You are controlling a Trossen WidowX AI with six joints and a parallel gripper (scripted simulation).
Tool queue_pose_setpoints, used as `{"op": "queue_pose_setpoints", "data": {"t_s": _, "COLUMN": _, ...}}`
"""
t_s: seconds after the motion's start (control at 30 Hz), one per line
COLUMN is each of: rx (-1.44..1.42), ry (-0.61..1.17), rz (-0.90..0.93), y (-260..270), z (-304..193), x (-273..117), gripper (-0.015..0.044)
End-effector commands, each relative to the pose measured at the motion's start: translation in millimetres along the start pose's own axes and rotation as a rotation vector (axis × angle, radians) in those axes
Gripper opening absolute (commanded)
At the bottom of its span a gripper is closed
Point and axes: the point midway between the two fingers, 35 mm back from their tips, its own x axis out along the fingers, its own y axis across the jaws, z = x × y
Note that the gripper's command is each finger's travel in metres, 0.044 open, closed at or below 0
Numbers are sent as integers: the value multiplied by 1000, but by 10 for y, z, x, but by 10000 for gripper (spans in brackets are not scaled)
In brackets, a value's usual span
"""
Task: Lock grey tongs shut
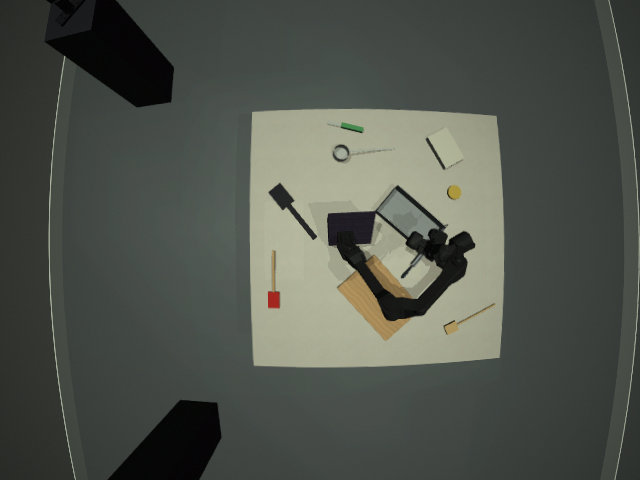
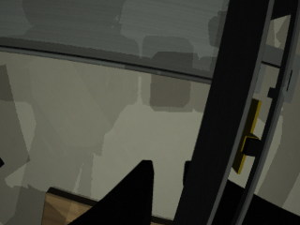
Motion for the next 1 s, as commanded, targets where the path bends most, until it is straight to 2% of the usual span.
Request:
{"op": "queue_pose_setpoints", "data": {"t_s": 0.0, "rx": -127, "ry": 2, "rz": -7, "y": -29, "z": -54, "x": -14, "gripper": -150}}
{"op": "queue_pose_setpoints", "data": {"t_s": 0.97, "rx": -1072, "ry": 17, "rz": -1, "y": -157, "z": -350, "x": -19, "gripper": -150}}
